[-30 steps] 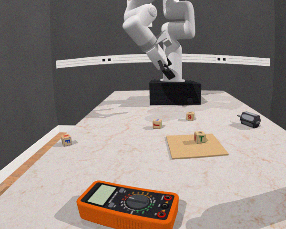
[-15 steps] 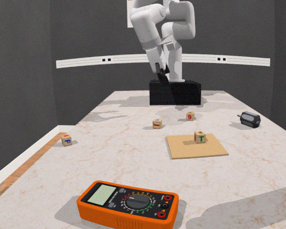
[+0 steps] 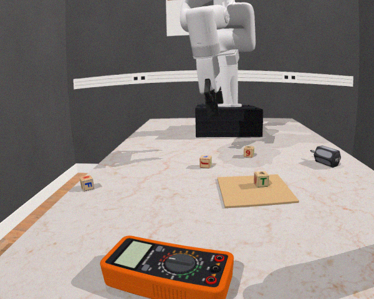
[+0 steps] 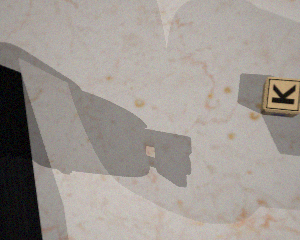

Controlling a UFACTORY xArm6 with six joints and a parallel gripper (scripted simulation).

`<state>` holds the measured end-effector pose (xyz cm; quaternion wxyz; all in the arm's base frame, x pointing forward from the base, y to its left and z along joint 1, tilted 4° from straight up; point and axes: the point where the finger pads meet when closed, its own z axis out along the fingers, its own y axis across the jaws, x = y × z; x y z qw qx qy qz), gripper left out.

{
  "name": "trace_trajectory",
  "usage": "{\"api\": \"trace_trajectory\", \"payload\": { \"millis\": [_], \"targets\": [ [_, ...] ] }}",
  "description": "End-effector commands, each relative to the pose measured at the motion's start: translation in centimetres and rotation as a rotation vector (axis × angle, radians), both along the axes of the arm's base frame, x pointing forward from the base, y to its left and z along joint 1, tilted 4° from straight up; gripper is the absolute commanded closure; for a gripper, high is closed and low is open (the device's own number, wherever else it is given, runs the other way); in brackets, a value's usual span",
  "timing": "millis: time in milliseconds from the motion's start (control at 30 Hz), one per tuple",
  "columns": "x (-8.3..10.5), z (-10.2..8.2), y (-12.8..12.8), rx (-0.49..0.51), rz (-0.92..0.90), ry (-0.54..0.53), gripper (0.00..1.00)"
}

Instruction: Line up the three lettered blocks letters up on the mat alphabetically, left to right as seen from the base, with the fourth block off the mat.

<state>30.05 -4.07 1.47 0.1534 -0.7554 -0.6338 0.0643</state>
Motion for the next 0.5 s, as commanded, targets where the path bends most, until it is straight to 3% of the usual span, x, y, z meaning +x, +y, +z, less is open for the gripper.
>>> {"api": "trace_trajectory", "payload": {
  "millis": [0,233,467],
  "targets": [
    [3.5,-0.4,0.4,-0.085,-0.021,-0.103,0.00],
    [7.0,0.1,1.7,-0.135,-0.045,-0.220,0.00],
    [7.4,0.1,1.8,-0.138,-0.047,-0.232,0.00]
  ]
}}
